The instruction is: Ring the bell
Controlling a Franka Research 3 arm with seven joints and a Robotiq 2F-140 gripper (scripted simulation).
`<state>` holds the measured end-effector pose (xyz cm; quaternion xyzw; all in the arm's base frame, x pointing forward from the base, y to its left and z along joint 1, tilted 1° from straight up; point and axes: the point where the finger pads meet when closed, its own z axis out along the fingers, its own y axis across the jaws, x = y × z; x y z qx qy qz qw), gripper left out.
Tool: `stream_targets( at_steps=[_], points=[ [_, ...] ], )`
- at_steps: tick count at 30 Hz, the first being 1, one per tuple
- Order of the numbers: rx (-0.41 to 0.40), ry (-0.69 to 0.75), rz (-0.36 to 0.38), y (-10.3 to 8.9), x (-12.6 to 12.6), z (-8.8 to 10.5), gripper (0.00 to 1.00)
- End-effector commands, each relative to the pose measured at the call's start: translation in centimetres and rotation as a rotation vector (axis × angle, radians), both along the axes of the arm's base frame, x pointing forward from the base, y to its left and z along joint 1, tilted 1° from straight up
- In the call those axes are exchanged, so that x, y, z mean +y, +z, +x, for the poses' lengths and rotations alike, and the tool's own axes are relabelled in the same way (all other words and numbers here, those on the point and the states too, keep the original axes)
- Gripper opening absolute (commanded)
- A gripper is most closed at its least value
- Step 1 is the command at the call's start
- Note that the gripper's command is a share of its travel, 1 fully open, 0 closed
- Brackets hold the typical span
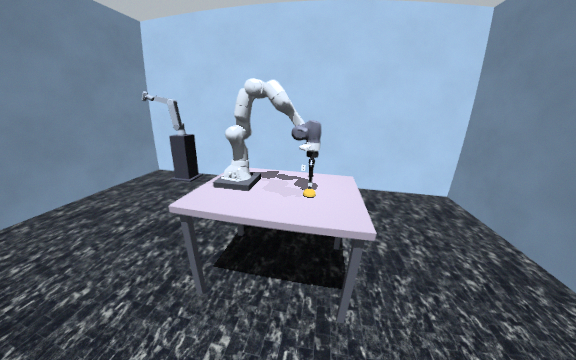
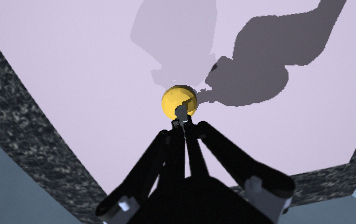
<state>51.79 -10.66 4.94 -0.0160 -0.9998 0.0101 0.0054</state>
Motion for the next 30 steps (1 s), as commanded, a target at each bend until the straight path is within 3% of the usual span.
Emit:
stream_targets(
  at_steps=[1, 30],
  points=[
    [-0.002, -0.001, 0.002, -0.12, 0.18, 0.07, 0.0],
    [-0.002, -0.001, 0.002, -0.48, 0.17, 0.07, 0.0]
  ],
)
